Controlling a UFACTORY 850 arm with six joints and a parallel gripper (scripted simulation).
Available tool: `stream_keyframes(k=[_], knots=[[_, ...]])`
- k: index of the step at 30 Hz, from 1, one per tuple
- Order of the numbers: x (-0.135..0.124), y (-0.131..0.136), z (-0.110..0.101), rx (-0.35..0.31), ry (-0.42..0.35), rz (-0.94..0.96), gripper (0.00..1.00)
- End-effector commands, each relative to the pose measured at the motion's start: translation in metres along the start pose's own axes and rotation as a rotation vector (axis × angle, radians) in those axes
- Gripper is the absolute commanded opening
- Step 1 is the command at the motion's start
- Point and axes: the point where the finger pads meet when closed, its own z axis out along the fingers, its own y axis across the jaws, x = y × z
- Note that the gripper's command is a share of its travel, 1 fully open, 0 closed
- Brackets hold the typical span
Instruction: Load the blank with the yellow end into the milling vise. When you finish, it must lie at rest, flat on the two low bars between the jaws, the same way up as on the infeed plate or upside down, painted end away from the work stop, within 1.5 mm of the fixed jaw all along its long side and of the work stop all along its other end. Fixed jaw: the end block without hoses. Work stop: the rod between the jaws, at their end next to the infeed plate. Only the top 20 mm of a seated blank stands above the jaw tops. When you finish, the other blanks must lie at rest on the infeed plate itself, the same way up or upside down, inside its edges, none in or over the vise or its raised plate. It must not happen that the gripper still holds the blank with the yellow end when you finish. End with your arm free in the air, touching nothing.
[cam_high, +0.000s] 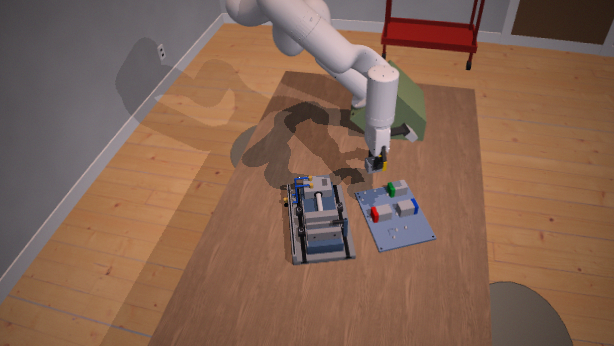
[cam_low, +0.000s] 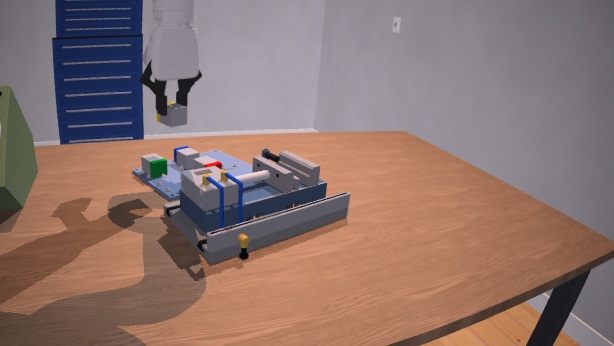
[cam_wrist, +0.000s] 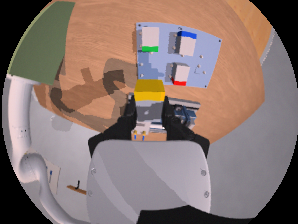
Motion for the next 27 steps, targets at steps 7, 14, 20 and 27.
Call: stream_keyframes(k=[7,14,20,27], knots=[[0.0,0.0007,0.0052,-0.001,0.0,0.001,0.0],[0.0,0.0007,0.0052,-0.001,0.0,0.001,0.0],[0.0,0.0007,0.0072,-0.001,0.0,0.001,0.0],[0.0,0.0007,0.0088,-0.001,0.0,0.001,0.0]])
